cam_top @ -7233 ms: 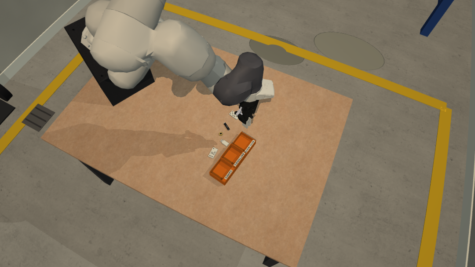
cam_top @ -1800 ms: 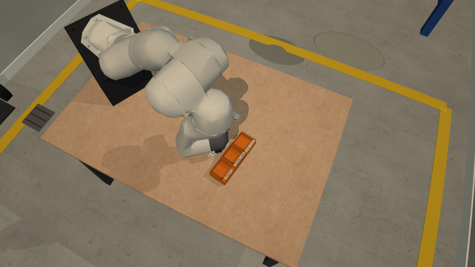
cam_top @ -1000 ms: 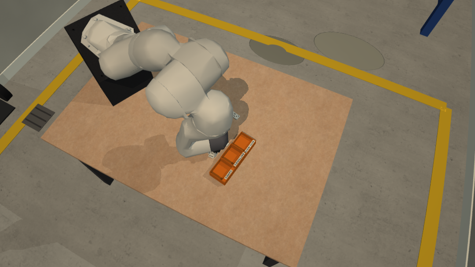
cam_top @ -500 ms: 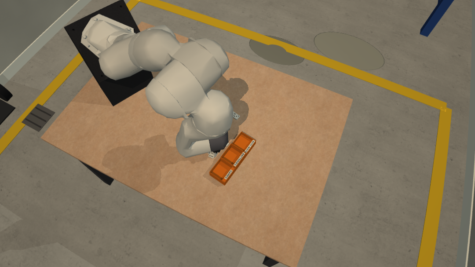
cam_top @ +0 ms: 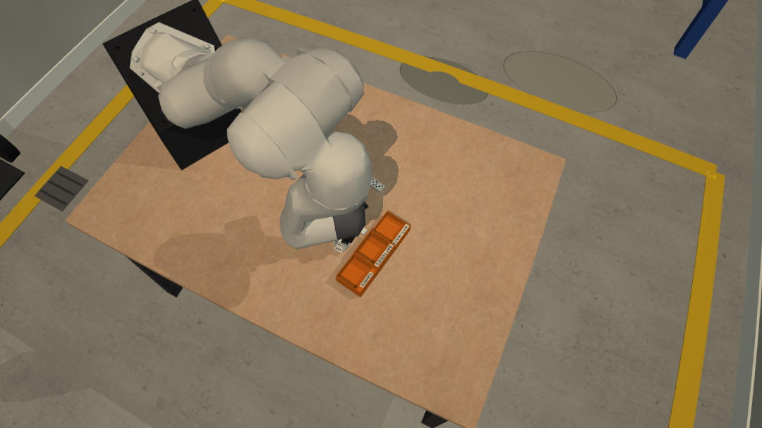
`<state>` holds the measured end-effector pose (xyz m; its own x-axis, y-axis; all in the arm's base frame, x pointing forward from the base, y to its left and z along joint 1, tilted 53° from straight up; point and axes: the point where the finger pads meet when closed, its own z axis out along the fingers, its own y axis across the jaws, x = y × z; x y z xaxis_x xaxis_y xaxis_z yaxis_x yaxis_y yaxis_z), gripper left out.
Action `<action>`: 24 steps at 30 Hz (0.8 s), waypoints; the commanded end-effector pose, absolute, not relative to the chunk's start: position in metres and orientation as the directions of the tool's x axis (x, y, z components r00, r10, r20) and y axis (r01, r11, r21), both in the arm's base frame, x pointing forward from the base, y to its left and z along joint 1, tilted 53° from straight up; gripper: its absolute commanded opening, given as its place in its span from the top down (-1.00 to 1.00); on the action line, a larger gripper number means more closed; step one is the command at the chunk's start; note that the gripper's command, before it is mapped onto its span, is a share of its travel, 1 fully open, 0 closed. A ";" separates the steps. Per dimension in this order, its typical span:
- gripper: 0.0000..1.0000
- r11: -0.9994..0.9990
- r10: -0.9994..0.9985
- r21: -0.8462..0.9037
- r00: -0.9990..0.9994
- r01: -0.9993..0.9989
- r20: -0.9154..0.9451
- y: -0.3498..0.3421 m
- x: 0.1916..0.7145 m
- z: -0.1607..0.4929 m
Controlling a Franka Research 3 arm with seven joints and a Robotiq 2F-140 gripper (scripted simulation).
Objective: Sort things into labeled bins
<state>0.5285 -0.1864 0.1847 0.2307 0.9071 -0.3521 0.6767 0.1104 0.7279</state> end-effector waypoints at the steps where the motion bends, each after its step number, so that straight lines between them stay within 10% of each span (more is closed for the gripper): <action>1: 0.75 0.111 0.910 0.724 0.224 0.681 -0.350 -0.179 0.520 0.190; 24: 0.75 0.111 0.910 0.724 0.224 0.681 -0.350 -0.167 0.499 0.208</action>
<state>0.5003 -0.1684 0.2089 0.2317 0.9089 -0.3467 0.6764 0.1056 0.7289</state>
